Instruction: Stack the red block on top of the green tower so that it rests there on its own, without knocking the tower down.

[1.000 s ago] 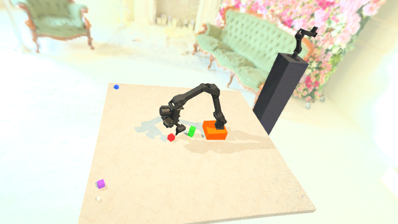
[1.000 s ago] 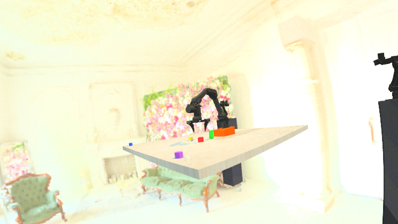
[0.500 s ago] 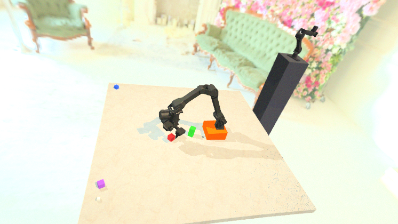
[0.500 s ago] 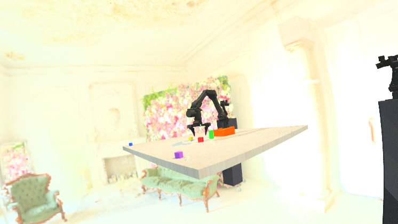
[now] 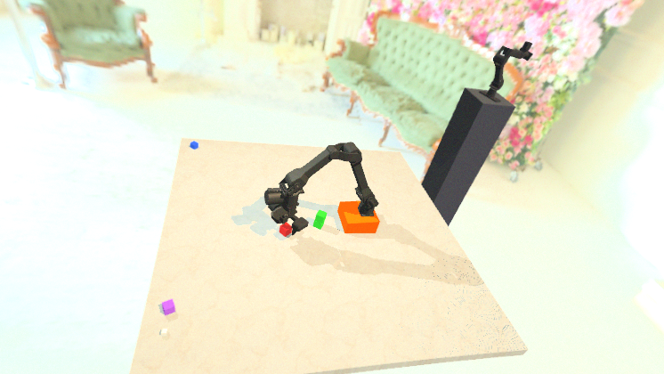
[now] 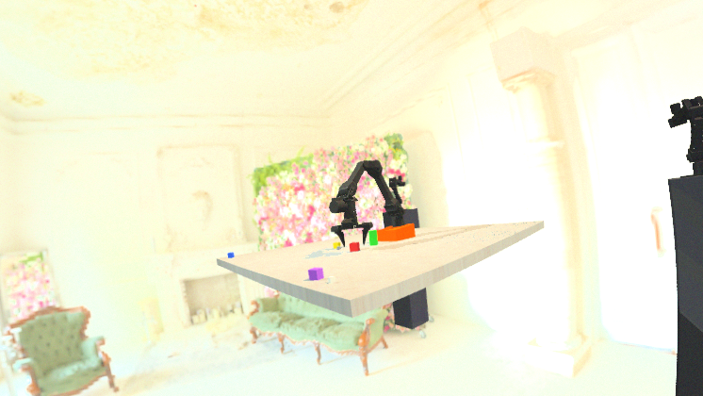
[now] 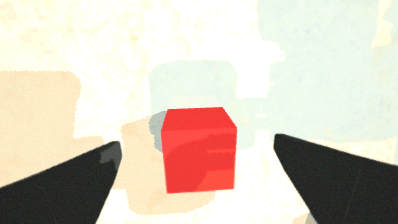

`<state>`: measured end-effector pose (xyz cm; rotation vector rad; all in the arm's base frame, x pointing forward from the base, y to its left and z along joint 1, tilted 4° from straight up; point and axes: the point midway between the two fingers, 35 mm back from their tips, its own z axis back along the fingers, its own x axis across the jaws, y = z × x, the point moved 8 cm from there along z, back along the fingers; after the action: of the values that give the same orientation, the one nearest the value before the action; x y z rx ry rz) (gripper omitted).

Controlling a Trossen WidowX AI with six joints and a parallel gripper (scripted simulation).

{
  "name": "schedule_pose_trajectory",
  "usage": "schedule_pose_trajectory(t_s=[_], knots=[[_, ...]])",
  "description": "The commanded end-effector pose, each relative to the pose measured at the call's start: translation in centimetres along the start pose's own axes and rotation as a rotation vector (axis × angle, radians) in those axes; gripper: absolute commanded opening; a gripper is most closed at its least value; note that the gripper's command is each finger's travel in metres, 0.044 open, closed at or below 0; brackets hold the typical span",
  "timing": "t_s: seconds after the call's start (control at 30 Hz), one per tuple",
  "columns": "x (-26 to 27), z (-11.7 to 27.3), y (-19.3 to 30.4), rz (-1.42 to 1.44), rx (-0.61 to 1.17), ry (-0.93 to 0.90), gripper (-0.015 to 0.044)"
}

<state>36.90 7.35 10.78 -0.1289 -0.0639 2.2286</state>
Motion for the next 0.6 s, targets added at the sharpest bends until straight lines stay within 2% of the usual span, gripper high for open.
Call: schedule_pose_trajectory(t_s=[0.0, 0.57], knots=[[0.05, -0.93, 0.17, 0.006, 0.011, -0.002, 0.0440], [0.07, -1.50, 0.21, 0.006, 0.011, -0.002, 0.0440]])
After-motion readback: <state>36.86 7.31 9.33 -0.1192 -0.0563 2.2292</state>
